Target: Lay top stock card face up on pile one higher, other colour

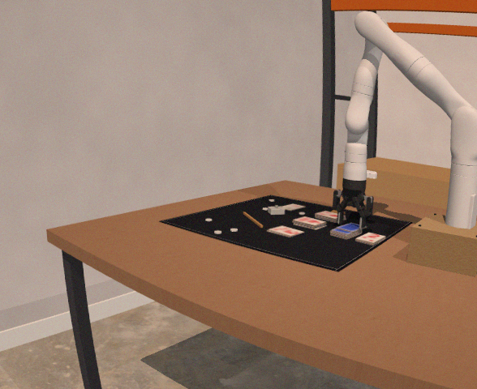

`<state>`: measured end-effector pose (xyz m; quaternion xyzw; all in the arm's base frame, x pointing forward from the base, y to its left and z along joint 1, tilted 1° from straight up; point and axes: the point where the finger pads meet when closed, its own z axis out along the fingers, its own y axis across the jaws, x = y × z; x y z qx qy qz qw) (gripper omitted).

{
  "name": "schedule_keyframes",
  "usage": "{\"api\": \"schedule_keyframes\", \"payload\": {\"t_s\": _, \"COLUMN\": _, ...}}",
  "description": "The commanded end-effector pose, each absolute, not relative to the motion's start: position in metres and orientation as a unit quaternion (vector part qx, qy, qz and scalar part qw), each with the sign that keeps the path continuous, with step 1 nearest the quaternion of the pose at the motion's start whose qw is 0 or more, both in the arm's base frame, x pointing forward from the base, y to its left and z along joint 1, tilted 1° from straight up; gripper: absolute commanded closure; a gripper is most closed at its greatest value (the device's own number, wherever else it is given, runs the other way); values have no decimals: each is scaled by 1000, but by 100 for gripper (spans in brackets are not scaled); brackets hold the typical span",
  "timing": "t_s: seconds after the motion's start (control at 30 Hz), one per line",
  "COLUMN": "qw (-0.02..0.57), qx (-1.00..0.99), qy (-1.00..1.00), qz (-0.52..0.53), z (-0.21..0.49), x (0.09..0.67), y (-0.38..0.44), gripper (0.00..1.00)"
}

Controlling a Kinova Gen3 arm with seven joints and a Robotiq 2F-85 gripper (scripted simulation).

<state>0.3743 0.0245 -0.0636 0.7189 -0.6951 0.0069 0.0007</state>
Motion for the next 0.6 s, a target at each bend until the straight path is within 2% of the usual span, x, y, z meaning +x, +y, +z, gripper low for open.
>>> {"api": "schedule_keyframes", "payload": {"t_s": 0.0, "qw": 0, "qx": 719, "qy": -695, "qz": 7, "z": -63, "x": 375, "y": 25, "gripper": 15}}
{"api": "schedule_keyframes", "payload": {"t_s": 0.27, "qw": 0, "qx": 719, "qy": -695, "qz": 7, "z": -59, "x": 375, "y": 23, "gripper": 15}}
{"api": "schedule_keyframes", "payload": {"t_s": 0.47, "qw": -1, "qx": 719, "qy": -695, "qz": 7, "z": -1, "x": 375, "y": -13, "gripper": 15}}
{"api": "schedule_keyframes", "payload": {"t_s": 0.57, "qw": 0, "qx": 719, "qy": -695, "qz": 7, "z": 3, "x": 374, "y": -16, "gripper": 15}}
